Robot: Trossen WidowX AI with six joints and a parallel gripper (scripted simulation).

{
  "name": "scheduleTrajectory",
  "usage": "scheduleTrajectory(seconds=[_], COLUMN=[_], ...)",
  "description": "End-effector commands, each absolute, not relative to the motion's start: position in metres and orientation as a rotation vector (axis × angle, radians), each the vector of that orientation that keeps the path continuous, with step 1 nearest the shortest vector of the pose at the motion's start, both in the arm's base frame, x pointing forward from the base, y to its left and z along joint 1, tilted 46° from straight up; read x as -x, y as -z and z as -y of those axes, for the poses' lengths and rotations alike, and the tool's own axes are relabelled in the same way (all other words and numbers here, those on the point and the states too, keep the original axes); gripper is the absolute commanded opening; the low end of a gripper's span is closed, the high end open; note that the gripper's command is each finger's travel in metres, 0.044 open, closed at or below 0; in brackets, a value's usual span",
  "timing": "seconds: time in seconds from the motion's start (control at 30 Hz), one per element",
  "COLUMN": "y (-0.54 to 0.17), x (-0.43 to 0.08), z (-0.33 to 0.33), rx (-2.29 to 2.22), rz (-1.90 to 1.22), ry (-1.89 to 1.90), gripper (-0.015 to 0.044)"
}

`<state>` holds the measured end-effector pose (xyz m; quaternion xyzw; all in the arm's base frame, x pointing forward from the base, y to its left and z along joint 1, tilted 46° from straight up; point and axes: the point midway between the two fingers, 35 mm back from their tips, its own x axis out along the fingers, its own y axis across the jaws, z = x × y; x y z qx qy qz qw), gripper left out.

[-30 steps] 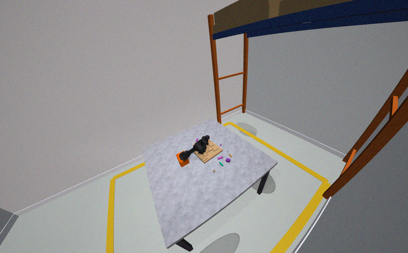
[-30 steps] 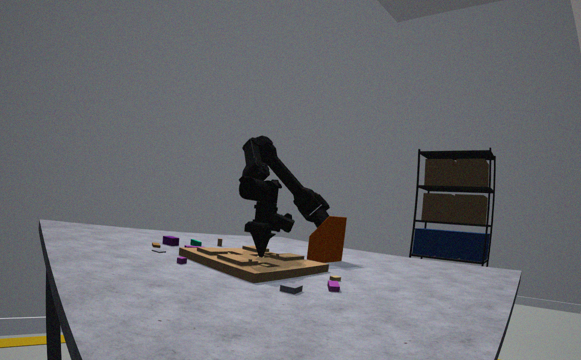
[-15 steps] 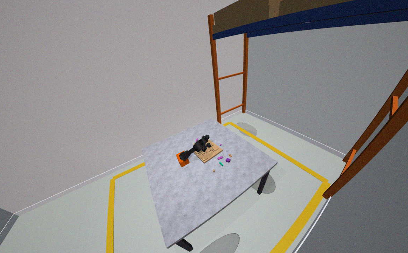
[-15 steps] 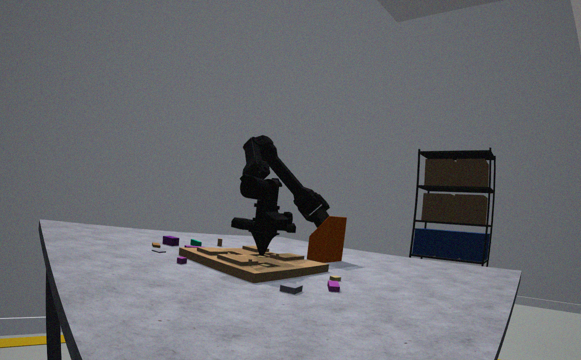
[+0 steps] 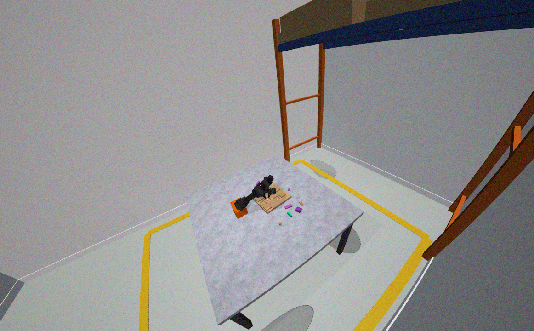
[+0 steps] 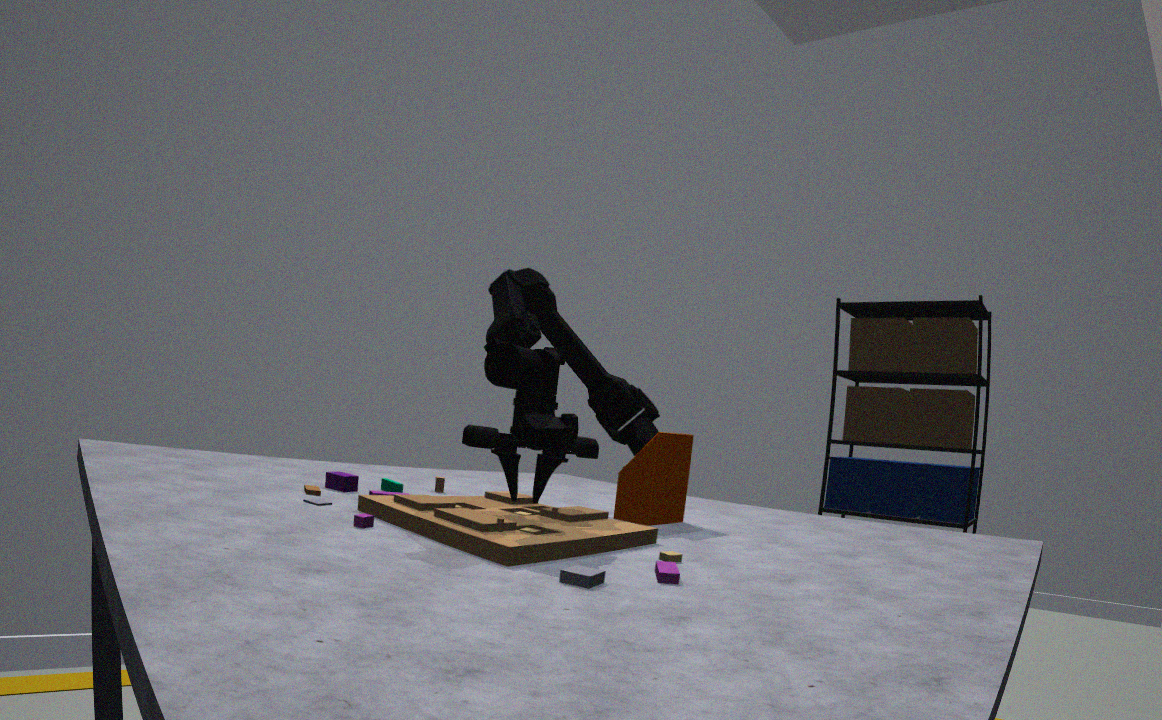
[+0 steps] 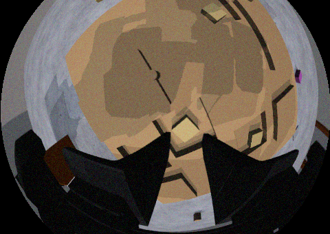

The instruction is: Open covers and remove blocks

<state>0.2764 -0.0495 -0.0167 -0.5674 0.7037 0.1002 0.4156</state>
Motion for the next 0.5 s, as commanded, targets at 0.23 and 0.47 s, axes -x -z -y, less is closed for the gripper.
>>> scheduleTrajectory(seconds=[0.23,0.47], y=[0.003,-0.006], x=[-0.278,-0.278], z=[0.036,0.028], rx=[1.220,1.093], rz=[-1.722,-1.687], ry=[-0.010,0.135], gripper=[0.0144,0.0144])
